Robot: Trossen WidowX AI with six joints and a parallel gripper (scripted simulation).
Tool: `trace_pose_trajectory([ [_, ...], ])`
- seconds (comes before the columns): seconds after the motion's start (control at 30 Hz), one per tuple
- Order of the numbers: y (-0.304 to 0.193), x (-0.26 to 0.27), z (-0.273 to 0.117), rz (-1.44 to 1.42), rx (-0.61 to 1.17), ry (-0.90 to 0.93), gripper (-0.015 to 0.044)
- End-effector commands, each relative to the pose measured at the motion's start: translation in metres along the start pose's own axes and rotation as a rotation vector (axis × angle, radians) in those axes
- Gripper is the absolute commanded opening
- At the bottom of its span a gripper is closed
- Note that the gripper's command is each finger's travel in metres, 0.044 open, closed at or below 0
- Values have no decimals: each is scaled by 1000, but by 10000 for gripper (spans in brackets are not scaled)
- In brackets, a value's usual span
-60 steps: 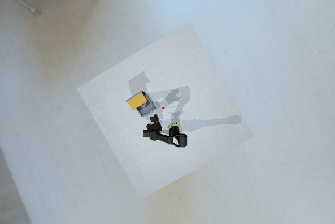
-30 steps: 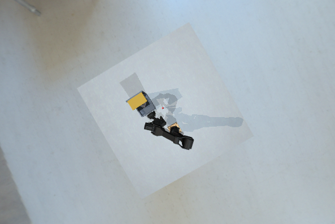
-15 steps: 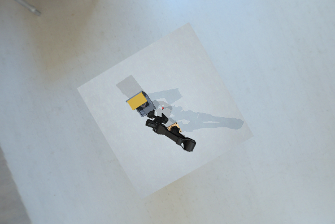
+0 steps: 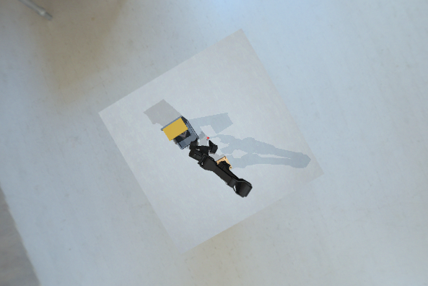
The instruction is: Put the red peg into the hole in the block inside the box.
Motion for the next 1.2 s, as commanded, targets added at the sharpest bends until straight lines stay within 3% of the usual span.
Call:
trace_pose_trajectory([
  [0.0, -7, 1, 0, -68, 10, -18, 440],
  [0.77, -43, 7, -2, -446, 105, -56, 440],
  [1.03, -48, 11, -1, -446, 105, -56, 230],
  [1.17, -48, 11, -1, -446, 105, -56, 220],
])
Point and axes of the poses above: the point midway between the two fingers, 35 mm back from their tips, its own z axis out along the fingers, its own x axis across the jaws, y = z × x, the point moved 6 cm from there along -z, back along the fingers, and after that the axes turned 11 degrees about z, right-handed, at the moved point
